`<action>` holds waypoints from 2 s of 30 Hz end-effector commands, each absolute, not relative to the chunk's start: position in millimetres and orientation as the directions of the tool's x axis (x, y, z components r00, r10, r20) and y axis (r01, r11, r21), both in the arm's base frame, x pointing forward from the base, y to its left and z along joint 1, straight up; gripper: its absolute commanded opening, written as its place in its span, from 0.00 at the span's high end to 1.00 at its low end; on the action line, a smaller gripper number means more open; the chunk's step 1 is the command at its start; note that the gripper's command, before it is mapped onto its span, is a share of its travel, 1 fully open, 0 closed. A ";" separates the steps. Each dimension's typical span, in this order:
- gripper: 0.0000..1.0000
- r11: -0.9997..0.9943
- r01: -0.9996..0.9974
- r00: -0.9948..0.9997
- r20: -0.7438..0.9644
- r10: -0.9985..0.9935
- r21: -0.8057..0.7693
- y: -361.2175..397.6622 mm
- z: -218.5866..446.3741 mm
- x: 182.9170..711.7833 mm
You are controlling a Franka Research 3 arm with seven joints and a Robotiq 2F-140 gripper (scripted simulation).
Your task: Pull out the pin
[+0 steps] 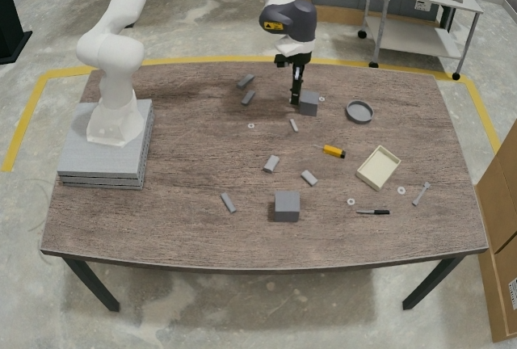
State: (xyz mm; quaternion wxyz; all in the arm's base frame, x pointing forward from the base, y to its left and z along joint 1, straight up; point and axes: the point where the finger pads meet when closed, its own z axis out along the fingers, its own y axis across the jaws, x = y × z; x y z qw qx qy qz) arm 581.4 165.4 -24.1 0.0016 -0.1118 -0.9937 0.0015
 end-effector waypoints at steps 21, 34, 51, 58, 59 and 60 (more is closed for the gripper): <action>0.67 0.976 0.216 -0.976 -0.002 0.216 -0.001 165.9 -36.5 583.3; 0.67 0.976 0.216 -0.976 -0.003 0.216 0.000 166.4 -38.1 583.7; 0.90 0.976 0.216 -0.976 -0.003 0.216 0.000 166.8 -38.7 584.0; 0.90 0.976 0.216 -0.976 -0.003 0.216 0.000 166.8 -38.7 584.0; 0.90 0.976 0.216 -0.976 -0.003 0.216 0.000 166.8 -38.7 584.0; 0.90 0.976 0.216 -0.976 -0.003 0.216 0.000 166.8 -38.7 584.0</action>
